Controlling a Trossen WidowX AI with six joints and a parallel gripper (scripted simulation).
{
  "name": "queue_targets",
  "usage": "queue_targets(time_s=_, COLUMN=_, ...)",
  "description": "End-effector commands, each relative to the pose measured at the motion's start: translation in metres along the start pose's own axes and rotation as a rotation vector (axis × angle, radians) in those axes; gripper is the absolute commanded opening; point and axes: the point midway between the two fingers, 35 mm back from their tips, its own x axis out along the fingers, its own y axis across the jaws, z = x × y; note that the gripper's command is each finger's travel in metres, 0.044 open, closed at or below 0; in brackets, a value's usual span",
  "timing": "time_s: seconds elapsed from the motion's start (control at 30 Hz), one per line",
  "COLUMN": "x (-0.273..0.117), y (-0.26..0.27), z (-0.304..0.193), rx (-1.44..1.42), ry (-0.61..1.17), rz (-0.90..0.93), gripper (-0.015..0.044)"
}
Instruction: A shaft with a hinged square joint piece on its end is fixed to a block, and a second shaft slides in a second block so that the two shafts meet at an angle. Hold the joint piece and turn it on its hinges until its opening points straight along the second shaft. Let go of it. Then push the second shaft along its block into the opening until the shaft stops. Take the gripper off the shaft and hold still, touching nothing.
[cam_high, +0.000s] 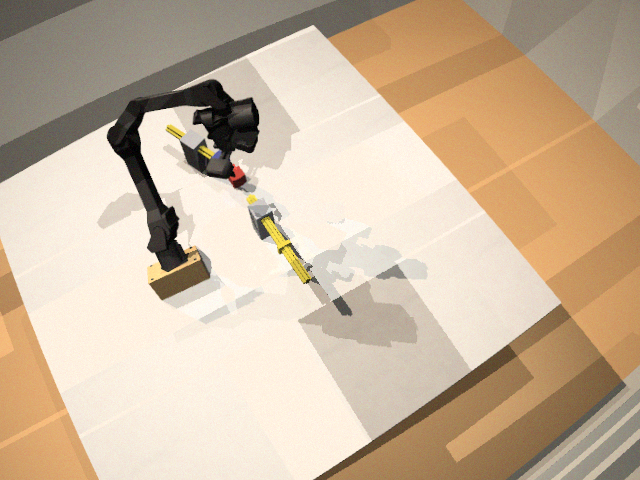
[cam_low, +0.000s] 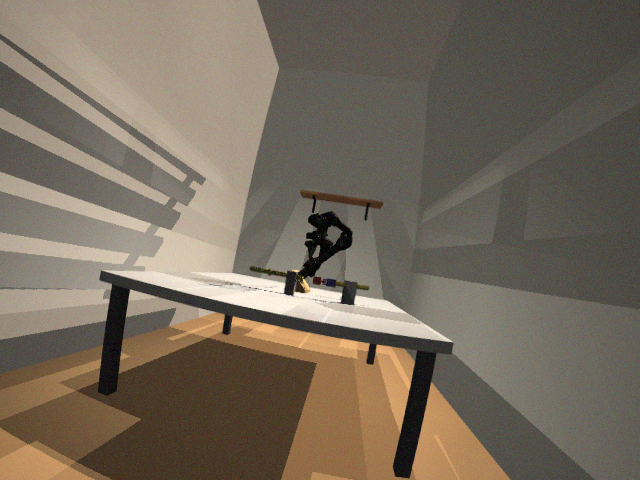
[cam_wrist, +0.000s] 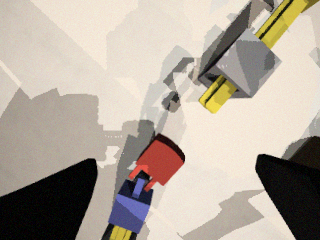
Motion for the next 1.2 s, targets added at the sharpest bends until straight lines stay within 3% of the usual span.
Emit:
queue_targets(time_s=0.0, x=0.009, y=-0.008, z=0.009, rx=0.113, ry=0.037, rz=-0.011, gripper=0.044)
queue_targets(time_s=0.63, x=0.05, y=-0.052, z=0.043, rx=0.709, ry=0.207, rz=-0.102, gripper=0.044)
queue_targets(time_s=0.9, x=0.051, y=-0.052, z=0.044, rx=0.709, ry=0.209, rz=-0.103, gripper=0.044)
queue_targets(time_s=1.17, x=0.051, y=-0.067, z=0.076, rx=0.455, ry=0.2, rz=-0.079, gripper=0.044)
